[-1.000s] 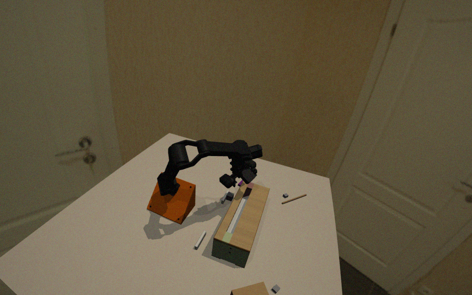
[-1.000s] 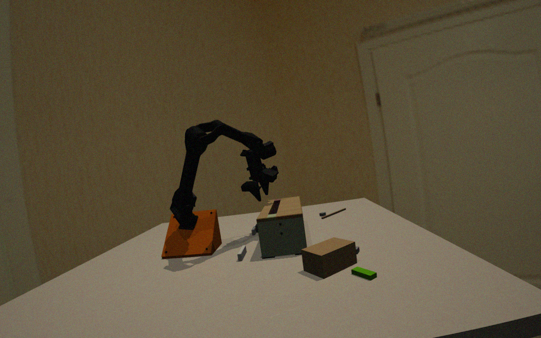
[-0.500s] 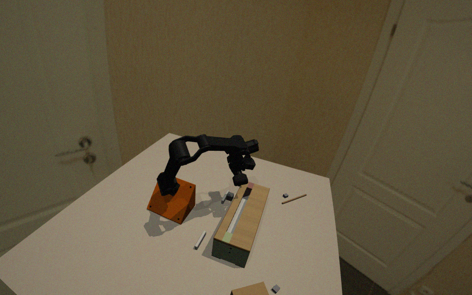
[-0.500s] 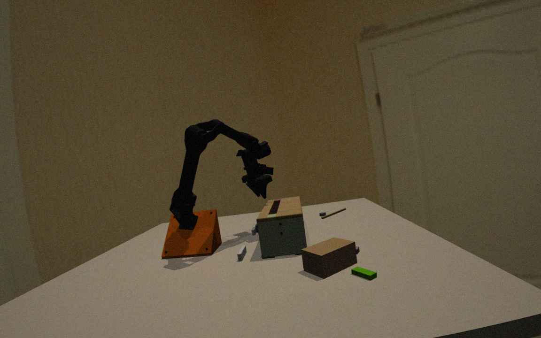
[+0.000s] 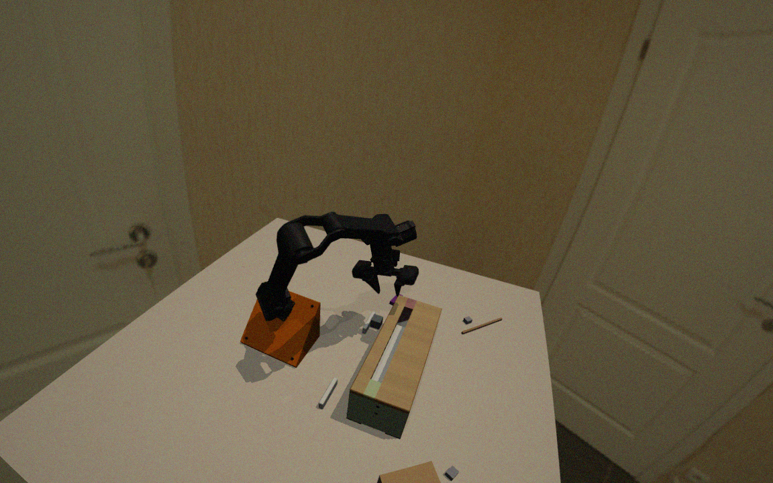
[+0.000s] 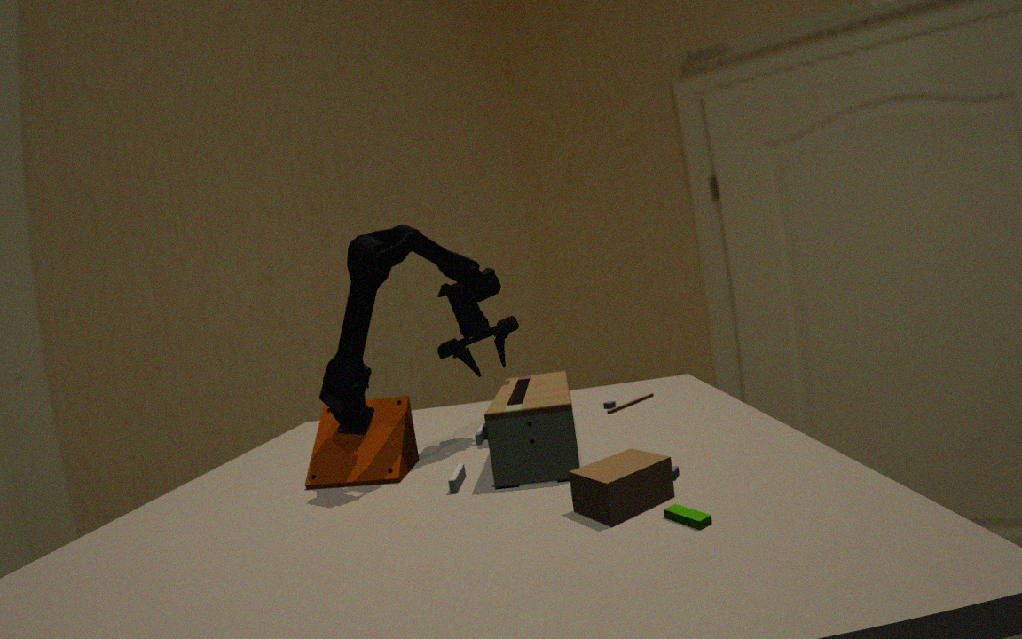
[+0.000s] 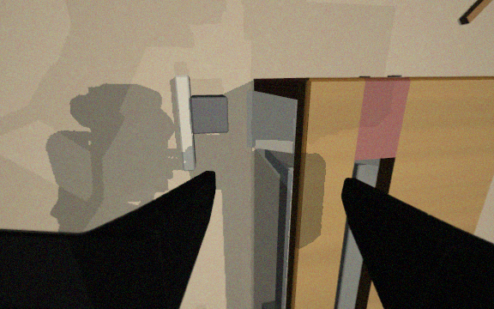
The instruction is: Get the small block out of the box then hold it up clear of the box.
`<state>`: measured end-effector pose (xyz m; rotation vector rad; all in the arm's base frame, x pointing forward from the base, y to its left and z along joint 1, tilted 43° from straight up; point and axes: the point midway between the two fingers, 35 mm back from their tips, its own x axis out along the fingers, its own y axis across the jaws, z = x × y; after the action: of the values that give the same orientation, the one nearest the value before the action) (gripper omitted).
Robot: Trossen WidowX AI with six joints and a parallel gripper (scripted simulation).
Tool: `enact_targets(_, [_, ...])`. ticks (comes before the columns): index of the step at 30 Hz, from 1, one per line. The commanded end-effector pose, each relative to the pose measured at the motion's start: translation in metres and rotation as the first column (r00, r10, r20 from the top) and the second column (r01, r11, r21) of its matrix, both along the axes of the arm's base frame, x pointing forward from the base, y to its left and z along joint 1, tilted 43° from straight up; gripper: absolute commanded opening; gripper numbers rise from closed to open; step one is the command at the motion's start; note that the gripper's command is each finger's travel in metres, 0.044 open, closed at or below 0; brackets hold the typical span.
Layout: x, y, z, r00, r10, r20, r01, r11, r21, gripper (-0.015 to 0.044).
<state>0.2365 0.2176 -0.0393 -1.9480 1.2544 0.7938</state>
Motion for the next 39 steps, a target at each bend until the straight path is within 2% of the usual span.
enact_targets(1, [-0.013,0.007,-0.005,0.668,0.569,-0.48,-0.721,0.655,-0.228,0.0285])
enact_targets(6, [-0.017,0.01,-0.006,0.432,0.612,-0.662,-0.89,0.409,-0.203,0.0285])
enact_targets(11, [-0.02,0.012,-0.007,0.187,0.559,-0.808,-0.98,0.159,-0.117,0.0285])
enact_targets(28, [-0.02,0.011,-0.009,0.173,0.553,-0.815,-0.983,0.145,-0.111,0.0285])
enact_targets(34, [-0.007,-0.043,-0.07,0.175,0.551,-0.816,-0.983,0.144,-0.113,0.0285])
enact_targets(39, [-0.006,-0.051,-0.076,0.175,0.55,-0.816,-0.983,0.145,-0.114,0.0285])
